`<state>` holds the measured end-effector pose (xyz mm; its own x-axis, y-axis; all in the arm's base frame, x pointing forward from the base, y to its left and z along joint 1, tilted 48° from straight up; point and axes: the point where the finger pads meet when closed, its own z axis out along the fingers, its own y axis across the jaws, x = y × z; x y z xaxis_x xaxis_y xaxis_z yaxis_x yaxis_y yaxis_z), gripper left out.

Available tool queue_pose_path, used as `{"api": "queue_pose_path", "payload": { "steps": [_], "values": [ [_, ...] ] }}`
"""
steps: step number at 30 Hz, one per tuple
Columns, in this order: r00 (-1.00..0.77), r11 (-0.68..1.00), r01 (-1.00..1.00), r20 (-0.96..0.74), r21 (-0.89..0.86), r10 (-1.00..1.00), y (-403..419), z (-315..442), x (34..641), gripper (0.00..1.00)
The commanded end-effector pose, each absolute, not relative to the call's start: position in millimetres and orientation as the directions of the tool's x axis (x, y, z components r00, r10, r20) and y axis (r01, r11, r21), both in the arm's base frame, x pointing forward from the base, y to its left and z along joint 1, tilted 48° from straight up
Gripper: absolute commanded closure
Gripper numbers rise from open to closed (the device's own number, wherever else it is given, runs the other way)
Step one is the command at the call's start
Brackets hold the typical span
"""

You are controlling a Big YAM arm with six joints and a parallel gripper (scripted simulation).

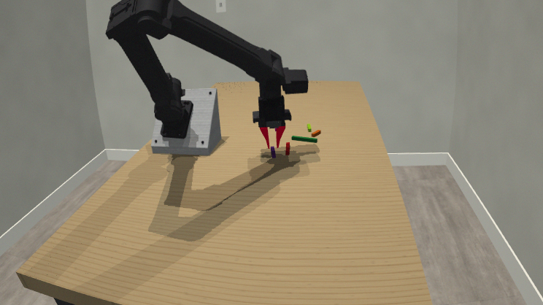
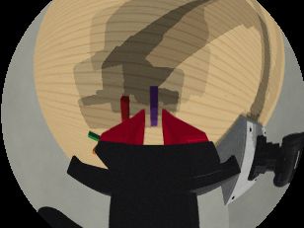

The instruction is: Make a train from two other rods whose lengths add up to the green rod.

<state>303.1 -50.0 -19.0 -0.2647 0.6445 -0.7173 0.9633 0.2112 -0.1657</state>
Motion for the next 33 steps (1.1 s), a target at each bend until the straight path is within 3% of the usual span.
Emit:
{"api": "queue_pose_path", "payload": {
  "steps": [1, 33],
  "values": [
    [-0.271, 0.227, 0.961, -0.722, -0.161, 0.637, -44.6, -22.9, 303.6, 0.77],
    [-0.262, 0.223, 0.963, -0.721, -0.151, 0.641, -42.7, -23.6, 303.1, 0.77]
  ]
}}
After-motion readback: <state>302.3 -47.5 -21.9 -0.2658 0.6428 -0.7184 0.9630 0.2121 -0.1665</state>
